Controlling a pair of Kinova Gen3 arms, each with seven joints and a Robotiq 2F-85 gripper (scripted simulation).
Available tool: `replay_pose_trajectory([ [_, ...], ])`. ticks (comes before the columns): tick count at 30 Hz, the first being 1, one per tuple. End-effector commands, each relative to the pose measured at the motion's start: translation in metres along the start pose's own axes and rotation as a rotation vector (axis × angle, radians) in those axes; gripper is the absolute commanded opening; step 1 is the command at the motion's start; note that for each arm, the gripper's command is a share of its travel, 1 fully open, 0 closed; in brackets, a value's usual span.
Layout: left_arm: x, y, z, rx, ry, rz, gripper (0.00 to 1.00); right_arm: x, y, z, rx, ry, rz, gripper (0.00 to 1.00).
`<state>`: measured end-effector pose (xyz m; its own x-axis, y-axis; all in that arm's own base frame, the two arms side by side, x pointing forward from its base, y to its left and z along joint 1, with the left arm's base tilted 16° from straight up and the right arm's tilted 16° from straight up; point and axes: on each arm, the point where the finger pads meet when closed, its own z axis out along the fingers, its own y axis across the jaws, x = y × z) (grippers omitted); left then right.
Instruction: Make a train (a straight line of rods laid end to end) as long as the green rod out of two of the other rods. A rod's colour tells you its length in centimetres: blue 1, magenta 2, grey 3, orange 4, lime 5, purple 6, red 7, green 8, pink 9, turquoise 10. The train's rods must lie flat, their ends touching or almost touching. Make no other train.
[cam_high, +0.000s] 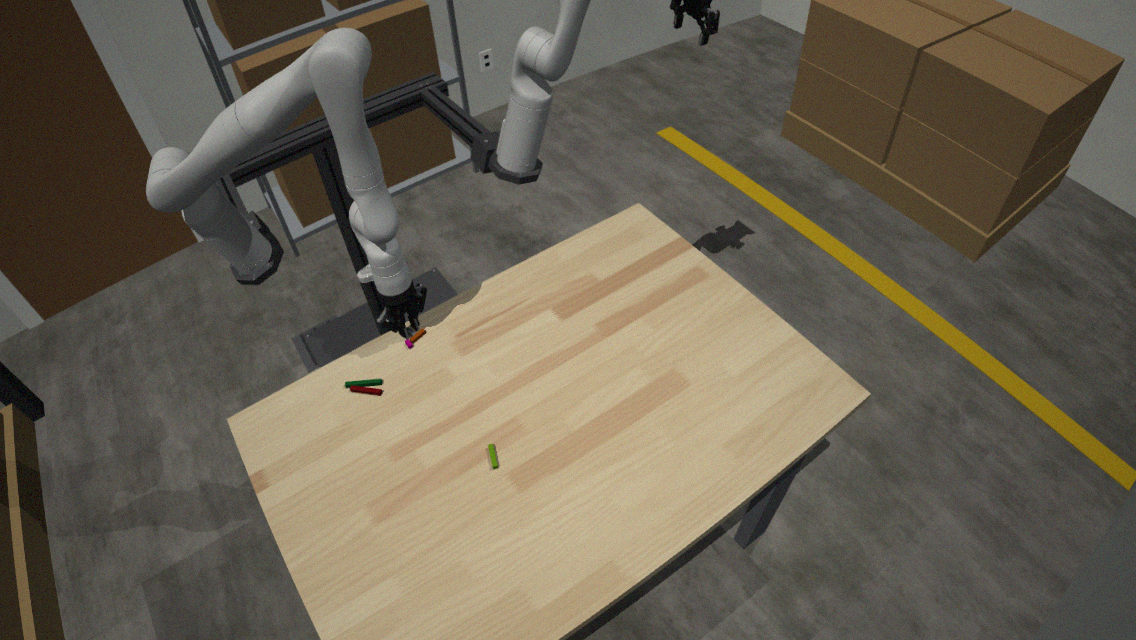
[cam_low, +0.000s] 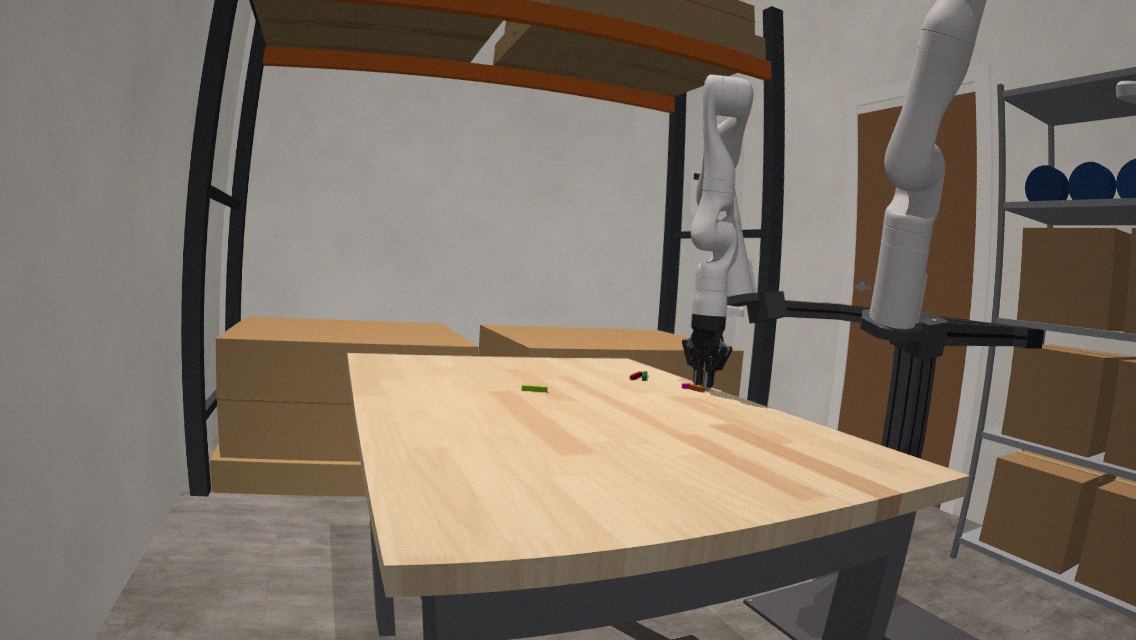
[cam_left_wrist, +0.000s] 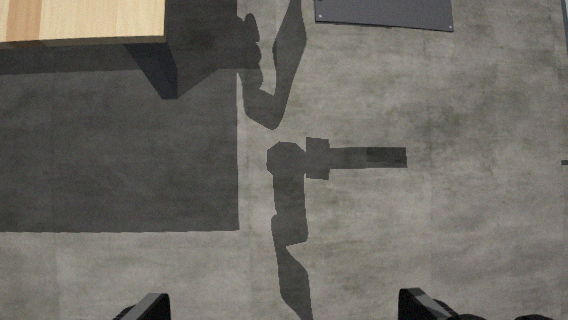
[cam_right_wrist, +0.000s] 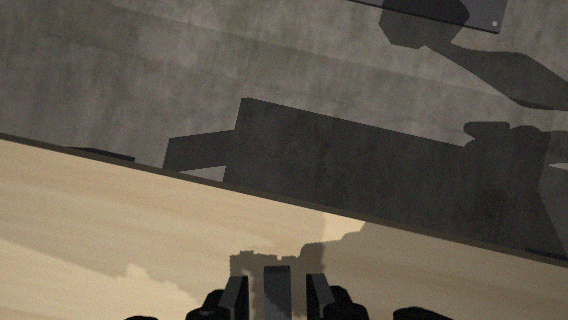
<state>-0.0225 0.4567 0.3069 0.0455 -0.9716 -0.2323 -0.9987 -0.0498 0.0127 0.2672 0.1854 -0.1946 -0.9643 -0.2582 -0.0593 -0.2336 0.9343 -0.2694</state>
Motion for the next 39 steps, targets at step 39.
replay_pose_trajectory([
  [39,-0.0003,0.0001,-0.0006,0.000,-0.002,0.000,1.000,-0.0004,0.0004,-0.0005,-0.001,-0.001,0.000,0.175],
])
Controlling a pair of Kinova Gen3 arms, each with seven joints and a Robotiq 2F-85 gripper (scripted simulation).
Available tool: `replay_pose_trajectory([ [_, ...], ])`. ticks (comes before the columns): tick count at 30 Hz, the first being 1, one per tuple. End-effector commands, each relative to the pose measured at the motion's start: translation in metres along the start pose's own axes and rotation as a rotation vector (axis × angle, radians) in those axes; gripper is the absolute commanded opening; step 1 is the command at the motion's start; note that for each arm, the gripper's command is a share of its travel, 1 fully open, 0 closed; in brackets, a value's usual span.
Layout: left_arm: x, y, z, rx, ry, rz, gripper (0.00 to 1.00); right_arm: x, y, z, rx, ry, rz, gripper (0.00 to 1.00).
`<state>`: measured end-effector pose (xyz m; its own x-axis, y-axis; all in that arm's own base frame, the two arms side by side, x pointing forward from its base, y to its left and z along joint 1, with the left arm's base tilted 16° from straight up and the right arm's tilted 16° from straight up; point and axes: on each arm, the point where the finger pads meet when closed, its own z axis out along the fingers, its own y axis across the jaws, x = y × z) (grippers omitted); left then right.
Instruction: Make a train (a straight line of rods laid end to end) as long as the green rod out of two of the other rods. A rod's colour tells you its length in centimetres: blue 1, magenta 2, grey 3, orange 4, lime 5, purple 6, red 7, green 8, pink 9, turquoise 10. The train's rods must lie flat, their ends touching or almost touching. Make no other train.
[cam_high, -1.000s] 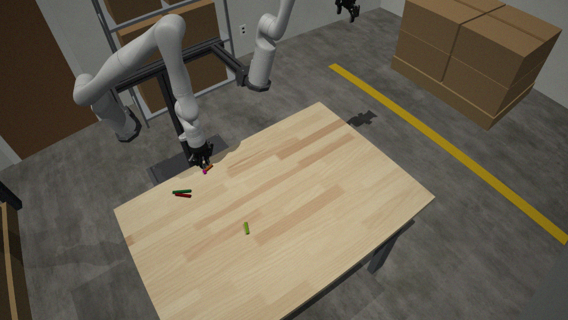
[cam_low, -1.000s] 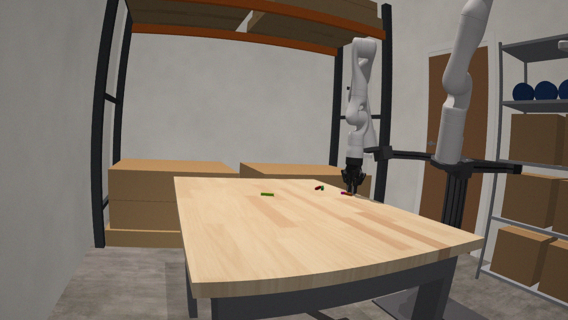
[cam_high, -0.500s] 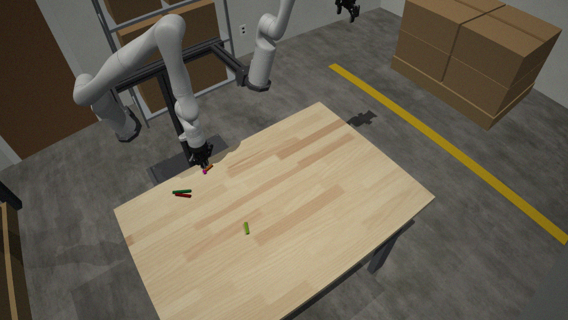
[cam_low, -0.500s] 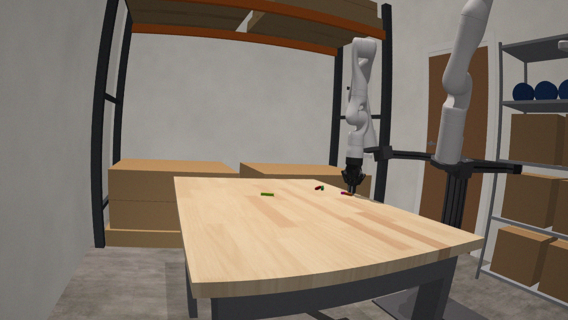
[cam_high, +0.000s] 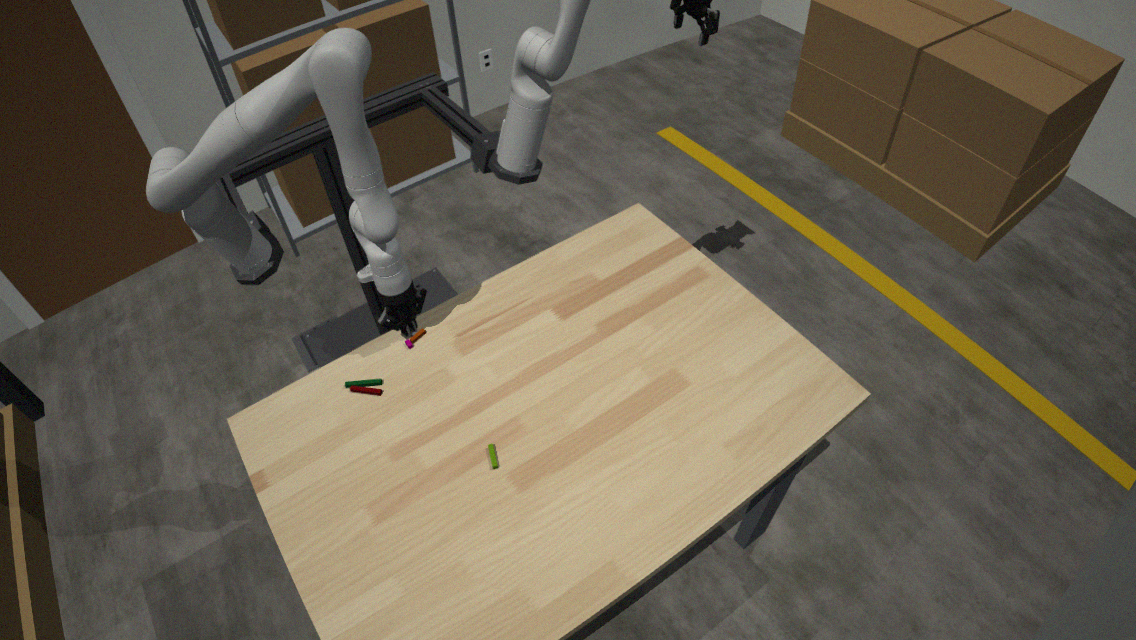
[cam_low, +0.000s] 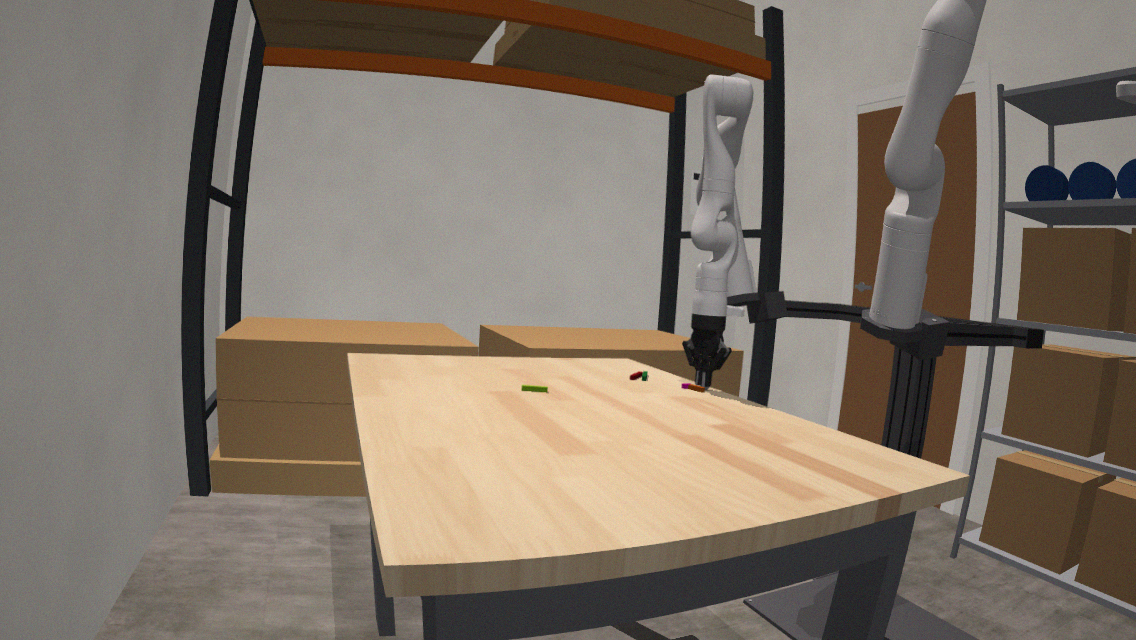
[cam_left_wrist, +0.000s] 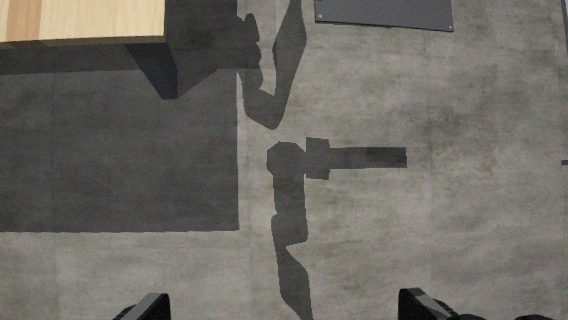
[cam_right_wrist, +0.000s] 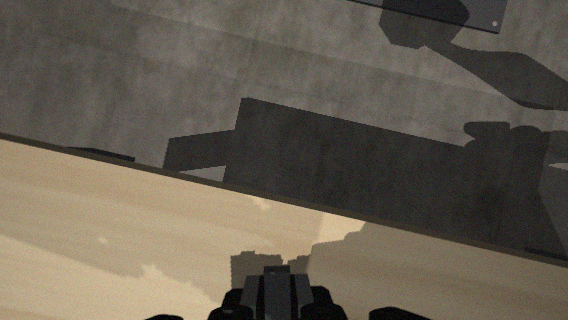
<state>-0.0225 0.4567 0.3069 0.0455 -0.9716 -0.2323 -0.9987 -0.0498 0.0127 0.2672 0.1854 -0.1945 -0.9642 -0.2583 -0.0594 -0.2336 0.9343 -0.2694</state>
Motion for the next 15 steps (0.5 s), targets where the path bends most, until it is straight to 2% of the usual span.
replay_pose_trajectory([
  [1,-0.0003,0.0001,-0.0006,0.000,-0.002,0.000,1.000,-0.0004,0.0004,-0.0004,-0.001,-0.001,0.000,0.175],
  [15,-0.0003,0.0001,-0.0006,0.000,-0.002,0.000,1.000,-0.0004,0.0004,-0.0026,-0.001,-0.001,0.000,0.175],
])
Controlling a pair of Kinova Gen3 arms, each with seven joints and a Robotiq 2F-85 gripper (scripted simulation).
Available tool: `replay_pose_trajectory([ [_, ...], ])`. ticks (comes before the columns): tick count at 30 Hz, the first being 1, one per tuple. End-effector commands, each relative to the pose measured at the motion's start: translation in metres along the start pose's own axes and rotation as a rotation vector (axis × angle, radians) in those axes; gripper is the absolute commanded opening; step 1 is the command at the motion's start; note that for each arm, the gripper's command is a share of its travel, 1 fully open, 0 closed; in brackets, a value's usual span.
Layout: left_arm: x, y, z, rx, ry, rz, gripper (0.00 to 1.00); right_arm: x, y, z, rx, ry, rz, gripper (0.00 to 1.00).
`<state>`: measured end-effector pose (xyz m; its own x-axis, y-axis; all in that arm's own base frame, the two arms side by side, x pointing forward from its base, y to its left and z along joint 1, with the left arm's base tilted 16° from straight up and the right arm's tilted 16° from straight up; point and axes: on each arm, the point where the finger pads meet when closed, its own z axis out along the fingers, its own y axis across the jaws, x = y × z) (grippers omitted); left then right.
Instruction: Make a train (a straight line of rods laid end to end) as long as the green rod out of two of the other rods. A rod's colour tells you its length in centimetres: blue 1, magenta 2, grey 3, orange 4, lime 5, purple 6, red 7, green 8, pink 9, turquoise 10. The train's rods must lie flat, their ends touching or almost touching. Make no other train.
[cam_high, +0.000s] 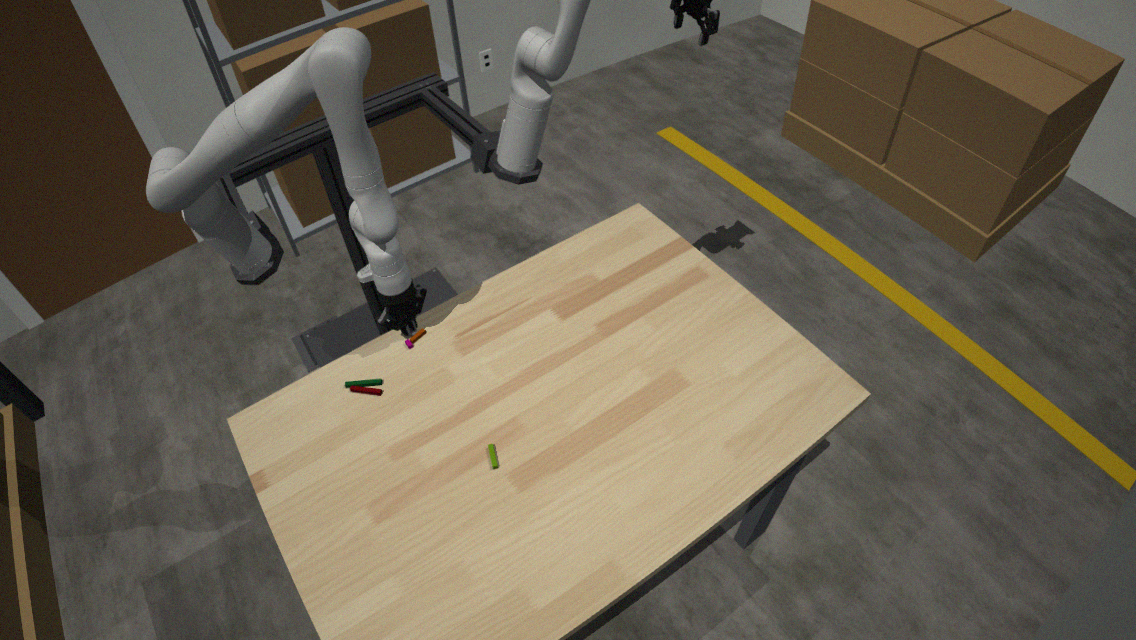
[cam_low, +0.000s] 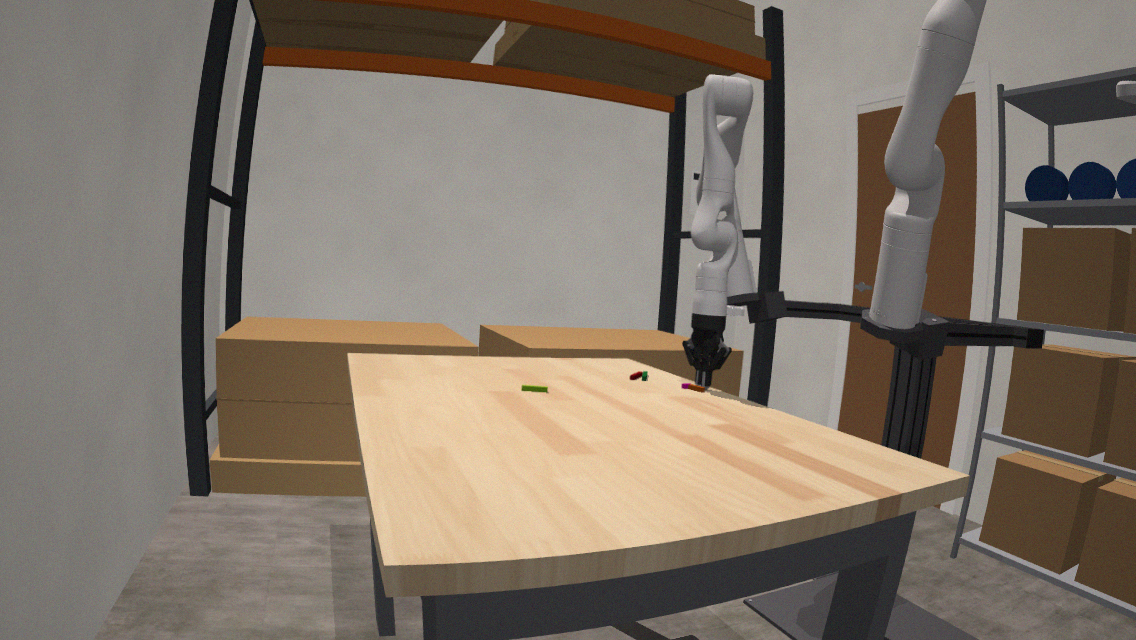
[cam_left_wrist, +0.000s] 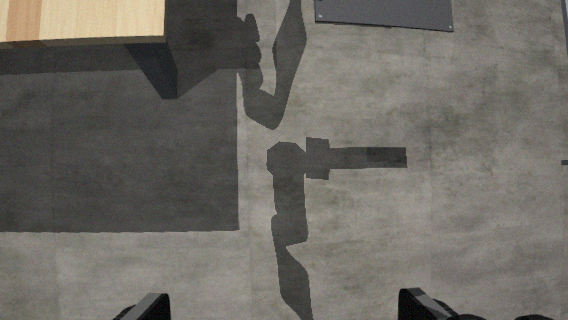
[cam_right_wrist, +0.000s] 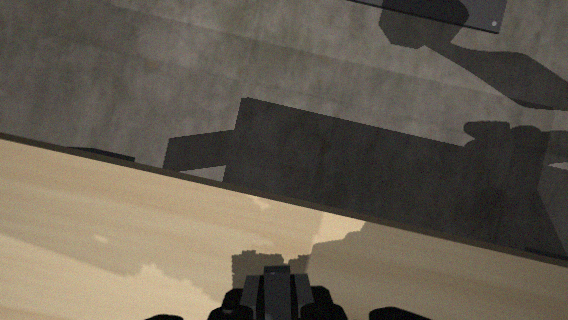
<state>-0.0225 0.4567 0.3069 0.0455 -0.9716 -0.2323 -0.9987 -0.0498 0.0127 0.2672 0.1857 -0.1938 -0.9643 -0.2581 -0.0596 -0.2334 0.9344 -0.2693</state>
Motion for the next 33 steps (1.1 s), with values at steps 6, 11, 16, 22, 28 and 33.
replay_pose_trajectory([
  [6,0.000,0.000,-0.001,0.000,-0.002,0.000,1.000,0.000,0.000,-0.023,-0.001,-0.001,0.000,0.175],
  [11,0.000,0.000,-0.001,0.000,-0.002,0.000,1.000,0.000,0.000,-0.047,-0.001,-0.001,0.000,0.175],
  [16,0.000,0.000,-0.001,0.000,-0.002,0.000,1.000,0.000,0.000,-0.071,-0.001,-0.001,0.000,0.175],
  [22,0.000,0.000,-0.001,0.000,-0.002,0.000,1.000,0.000,0.000,-0.094,-0.001,-0.001,0.000,0.175],
  [28,0.000,0.000,-0.001,0.000,-0.002,0.000,1.000,0.000,0.000,-0.100,-0.001,-0.001,0.000,0.175],
  [33,0.000,0.000,-0.001,0.000,-0.002,0.000,1.000,0.000,0.000,-0.100,-0.001,-0.001,0.000,0.175],
])
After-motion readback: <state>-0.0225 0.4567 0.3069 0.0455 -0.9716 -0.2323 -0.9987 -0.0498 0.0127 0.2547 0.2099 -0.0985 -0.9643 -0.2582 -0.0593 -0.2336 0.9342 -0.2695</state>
